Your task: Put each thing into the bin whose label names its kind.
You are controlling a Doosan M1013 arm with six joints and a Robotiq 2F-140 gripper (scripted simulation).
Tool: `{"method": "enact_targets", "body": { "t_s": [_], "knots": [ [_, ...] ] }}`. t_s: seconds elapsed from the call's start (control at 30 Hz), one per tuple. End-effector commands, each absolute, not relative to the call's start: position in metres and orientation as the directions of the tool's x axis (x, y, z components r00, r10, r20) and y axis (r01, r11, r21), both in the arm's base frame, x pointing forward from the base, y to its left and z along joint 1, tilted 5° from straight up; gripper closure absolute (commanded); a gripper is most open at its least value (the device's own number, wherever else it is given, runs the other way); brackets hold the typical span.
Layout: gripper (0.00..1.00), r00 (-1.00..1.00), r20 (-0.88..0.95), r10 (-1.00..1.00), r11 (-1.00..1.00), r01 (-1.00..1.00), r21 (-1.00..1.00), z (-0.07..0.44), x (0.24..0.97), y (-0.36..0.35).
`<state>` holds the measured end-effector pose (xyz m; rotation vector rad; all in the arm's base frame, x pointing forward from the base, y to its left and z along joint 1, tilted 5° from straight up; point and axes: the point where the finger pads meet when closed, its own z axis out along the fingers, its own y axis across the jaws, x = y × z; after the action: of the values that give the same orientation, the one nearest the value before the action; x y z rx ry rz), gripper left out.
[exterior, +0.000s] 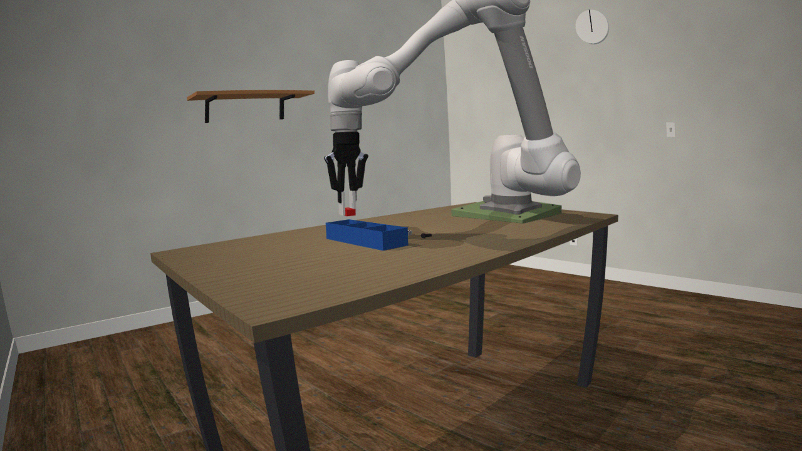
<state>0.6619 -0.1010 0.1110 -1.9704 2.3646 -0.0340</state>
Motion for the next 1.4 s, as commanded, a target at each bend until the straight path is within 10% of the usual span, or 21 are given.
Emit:
{"method": "enact_targets", "body": {
  "t_s": [0.0,1.37],
  "knots": [
    [0.87,-0.023,-0.044,-0.999,0.026,-0.998,-0.063,0.111,0.662,-0.101],
    [0.87,0.005,-0.045,-0.999,-0.002,-0.998,-0.065,0.071,0.664,-0.099]
  ]
}}
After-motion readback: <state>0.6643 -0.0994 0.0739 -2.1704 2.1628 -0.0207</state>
